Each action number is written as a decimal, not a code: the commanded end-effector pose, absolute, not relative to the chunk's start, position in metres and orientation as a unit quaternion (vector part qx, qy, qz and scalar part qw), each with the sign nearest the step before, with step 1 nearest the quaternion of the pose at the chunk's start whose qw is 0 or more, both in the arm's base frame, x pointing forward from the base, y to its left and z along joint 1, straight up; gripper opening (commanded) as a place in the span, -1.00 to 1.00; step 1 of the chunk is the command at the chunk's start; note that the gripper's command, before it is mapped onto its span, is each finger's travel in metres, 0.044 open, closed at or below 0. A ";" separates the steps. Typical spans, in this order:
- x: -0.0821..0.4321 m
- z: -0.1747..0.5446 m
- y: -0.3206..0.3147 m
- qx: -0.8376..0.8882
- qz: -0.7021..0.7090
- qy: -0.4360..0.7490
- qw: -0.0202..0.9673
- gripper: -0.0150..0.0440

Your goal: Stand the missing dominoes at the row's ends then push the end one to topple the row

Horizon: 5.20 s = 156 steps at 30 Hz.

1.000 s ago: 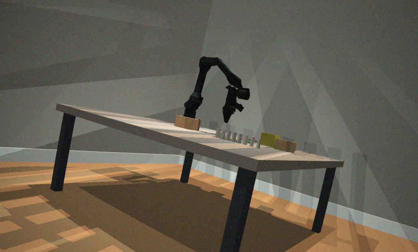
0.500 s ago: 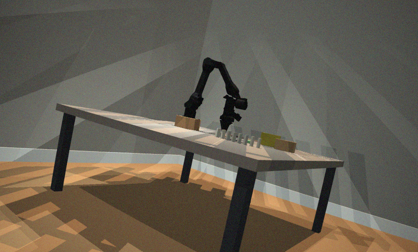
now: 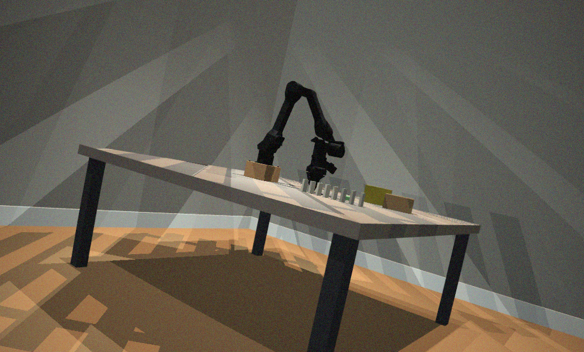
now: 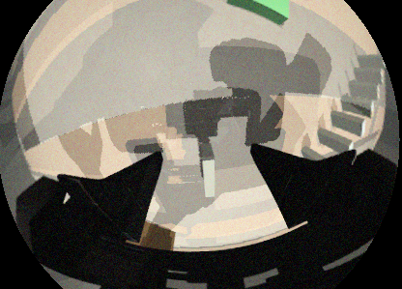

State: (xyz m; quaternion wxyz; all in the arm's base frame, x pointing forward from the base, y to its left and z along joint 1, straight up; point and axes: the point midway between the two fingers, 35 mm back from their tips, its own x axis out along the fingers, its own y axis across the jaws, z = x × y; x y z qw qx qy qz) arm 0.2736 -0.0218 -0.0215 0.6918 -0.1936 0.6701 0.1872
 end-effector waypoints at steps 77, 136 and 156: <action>0.293 0.111 0.139 -0.369 0.423 0.530 0.636 -0.40; 0.357 0.074 0.122 -0.008 0.506 0.139 0.851 -0.40; 0.301 0.087 0.096 0.012 0.557 0.036 0.830 -0.40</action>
